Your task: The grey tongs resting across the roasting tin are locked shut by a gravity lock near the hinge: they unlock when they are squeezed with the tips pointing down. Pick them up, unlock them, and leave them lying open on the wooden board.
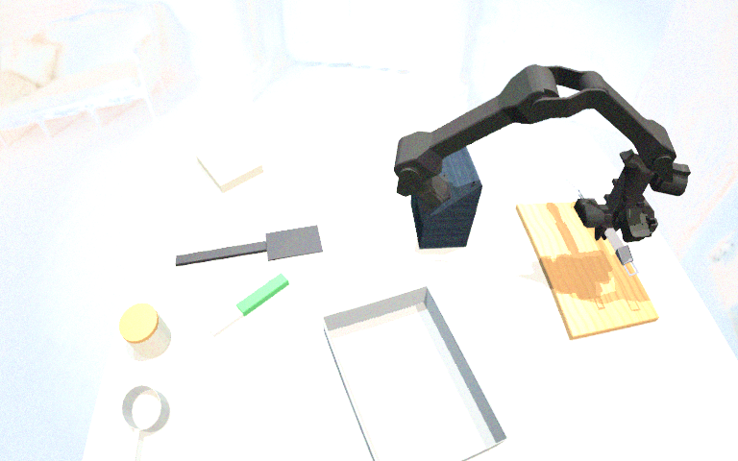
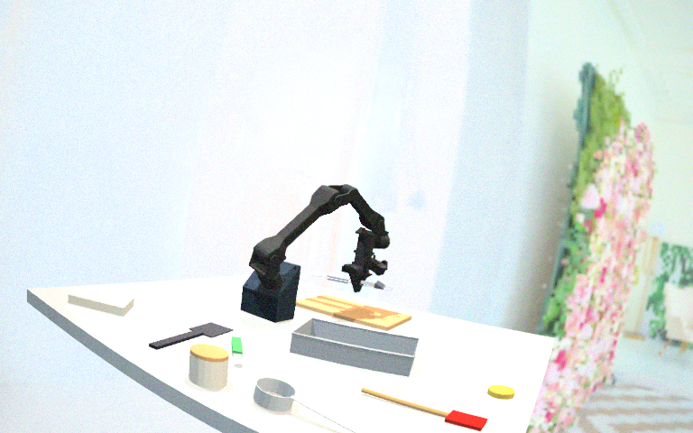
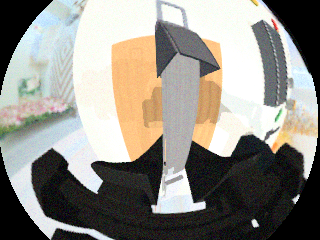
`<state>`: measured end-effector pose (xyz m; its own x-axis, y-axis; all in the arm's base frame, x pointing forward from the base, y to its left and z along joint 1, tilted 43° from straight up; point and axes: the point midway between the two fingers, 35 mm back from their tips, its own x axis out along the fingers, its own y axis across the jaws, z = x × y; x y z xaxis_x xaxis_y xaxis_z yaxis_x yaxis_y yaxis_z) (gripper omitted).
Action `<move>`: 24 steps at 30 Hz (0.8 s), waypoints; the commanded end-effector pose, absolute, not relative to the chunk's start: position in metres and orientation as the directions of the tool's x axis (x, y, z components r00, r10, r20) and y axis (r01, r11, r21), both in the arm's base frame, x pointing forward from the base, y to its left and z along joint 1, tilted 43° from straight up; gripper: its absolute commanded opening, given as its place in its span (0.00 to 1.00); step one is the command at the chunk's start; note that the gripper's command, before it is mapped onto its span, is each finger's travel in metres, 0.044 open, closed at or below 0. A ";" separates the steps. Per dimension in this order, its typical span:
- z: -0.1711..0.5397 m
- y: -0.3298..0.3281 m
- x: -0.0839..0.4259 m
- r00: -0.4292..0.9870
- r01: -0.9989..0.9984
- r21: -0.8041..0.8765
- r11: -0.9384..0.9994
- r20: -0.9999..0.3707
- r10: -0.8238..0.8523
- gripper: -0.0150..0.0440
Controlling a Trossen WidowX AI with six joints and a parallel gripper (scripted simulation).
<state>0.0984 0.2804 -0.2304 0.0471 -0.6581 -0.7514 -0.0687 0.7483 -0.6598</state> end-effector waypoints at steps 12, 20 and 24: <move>-0.246 0.264 0.100 0.051 -0.071 -0.656 0.752 -0.755 -0.654 0.00; -0.254 0.255 0.100 0.051 -0.071 -0.656 0.751 -0.755 -0.654 0.00; -0.254 0.255 0.100 0.051 -0.071 -0.656 0.751 -0.755 -0.654 0.00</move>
<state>0.0989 0.2546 -0.2531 0.0475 -0.6580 -0.7515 -0.0683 0.7484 -0.6597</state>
